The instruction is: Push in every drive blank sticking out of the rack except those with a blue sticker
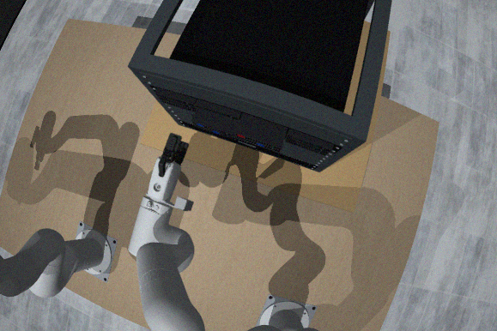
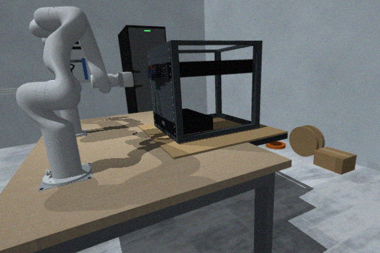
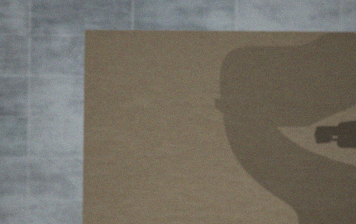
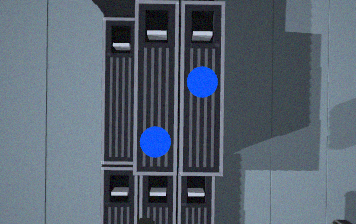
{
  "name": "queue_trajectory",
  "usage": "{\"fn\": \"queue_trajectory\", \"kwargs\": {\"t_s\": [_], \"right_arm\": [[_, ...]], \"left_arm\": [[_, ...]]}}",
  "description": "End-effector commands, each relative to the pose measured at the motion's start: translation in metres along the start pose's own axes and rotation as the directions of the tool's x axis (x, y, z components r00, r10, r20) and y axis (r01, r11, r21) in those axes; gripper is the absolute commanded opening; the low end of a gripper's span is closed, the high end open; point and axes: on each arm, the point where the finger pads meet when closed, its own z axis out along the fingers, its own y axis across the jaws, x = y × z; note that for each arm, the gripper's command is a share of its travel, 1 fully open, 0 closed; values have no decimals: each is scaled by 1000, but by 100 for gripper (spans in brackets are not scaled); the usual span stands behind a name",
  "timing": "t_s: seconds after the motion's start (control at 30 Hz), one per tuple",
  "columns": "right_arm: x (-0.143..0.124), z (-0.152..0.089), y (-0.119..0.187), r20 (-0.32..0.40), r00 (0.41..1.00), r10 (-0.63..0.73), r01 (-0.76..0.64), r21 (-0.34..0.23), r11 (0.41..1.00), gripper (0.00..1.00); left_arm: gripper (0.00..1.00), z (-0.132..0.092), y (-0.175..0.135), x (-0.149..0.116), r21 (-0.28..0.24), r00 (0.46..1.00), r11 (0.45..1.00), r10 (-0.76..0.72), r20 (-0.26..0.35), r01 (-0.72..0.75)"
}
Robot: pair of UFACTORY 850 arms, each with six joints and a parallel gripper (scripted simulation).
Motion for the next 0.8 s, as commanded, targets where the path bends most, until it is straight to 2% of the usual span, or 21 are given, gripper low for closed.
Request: {"fn": "queue_trajectory", "kwargs": {"t_s": [0.0, 0.2, 0.23, 0.77], "right_arm": [[0, 0, -1, 0, 1000, 2, -2, 2, 1000, 100], [0, 0, -1, 0, 1000, 2, -2, 2, 1000, 100], [0, 0, -1, 0, 1000, 2, -2, 2, 1000, 0], [0, 0, -1, 0, 1000, 2, -2, 2, 1000, 0]], "left_arm": [[100, -1, 0, 0, 0, 1000, 1000, 0, -2, 0], [100, -1, 0, 0, 0, 1000, 1000, 0, -2, 0], [100, -1, 0, 0, 0, 1000, 1000, 0, -2, 0], [100, -1, 0, 0, 0, 1000, 1000, 0, -2, 0]]}}
